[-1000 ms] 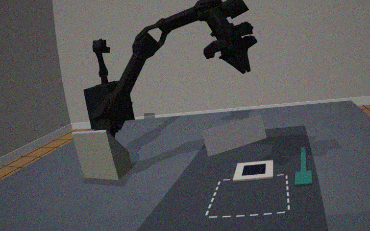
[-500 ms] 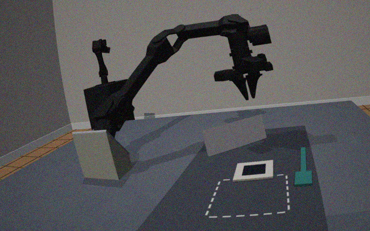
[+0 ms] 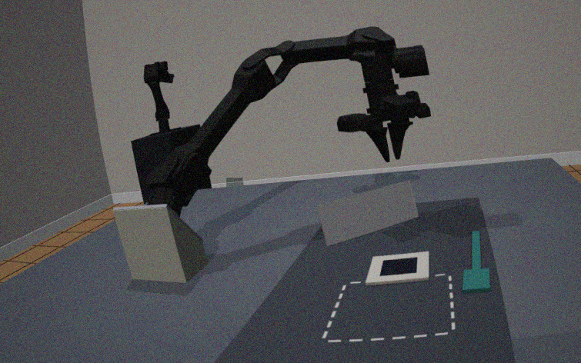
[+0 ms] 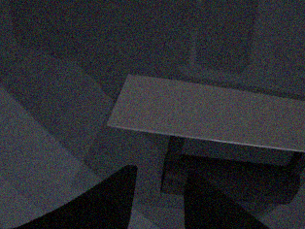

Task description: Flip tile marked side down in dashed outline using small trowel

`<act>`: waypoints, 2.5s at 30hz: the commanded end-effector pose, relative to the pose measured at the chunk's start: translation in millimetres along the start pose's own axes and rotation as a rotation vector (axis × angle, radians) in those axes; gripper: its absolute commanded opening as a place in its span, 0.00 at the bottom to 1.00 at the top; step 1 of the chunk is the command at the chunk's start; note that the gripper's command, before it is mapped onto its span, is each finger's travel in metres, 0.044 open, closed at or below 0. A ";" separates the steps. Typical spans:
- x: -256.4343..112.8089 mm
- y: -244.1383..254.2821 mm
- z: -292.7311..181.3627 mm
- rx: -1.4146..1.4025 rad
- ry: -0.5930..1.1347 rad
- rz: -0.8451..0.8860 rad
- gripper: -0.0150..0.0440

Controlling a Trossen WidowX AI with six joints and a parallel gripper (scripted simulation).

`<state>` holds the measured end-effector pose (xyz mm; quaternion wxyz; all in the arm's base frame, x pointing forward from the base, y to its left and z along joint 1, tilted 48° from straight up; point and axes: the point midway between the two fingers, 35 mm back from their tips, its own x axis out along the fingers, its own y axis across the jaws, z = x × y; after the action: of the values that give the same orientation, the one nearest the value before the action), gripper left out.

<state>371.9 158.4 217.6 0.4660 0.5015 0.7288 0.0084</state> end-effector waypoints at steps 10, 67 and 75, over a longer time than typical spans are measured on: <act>18.3 3.3 -2.6 0.003 0.010 -0.006 0.42; 46.8 4.9 5.5 0.004 0.017 -0.011 0.42; 46.8 4.9 5.5 0.004 0.017 -0.011 0.42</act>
<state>375.5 191.8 188.1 0.4607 0.4983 0.7344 0.0099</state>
